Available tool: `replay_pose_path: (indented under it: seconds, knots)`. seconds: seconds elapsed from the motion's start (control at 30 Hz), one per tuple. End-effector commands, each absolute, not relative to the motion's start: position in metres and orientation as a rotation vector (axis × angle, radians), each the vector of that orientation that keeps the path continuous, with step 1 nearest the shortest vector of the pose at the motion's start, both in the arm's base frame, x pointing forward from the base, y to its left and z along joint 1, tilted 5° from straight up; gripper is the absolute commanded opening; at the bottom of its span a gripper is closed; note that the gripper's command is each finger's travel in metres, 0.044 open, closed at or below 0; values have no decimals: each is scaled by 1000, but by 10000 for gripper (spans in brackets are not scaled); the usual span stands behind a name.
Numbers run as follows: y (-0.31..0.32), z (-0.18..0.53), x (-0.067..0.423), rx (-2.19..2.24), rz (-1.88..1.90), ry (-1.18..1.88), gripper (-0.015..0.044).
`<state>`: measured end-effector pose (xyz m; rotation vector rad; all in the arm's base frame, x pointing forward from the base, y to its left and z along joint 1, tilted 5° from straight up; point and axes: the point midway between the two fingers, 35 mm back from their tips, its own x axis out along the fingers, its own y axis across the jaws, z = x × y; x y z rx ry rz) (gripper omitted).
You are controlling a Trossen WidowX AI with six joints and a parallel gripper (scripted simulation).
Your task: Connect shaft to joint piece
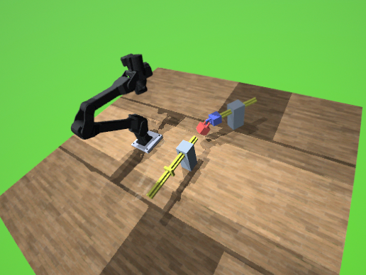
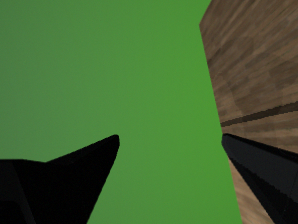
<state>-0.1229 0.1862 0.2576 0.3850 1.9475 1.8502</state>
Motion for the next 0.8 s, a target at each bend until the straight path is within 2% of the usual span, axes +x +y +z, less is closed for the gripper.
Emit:
replay_pose_path:
  seconds: [0.0,0.4,0.77]
  knots:
    - [211,258,-103,441,1725,1879,440]
    - [265,247,-24,516,1332,1701,440]
    - [281,226,65,489,961,1572,440]
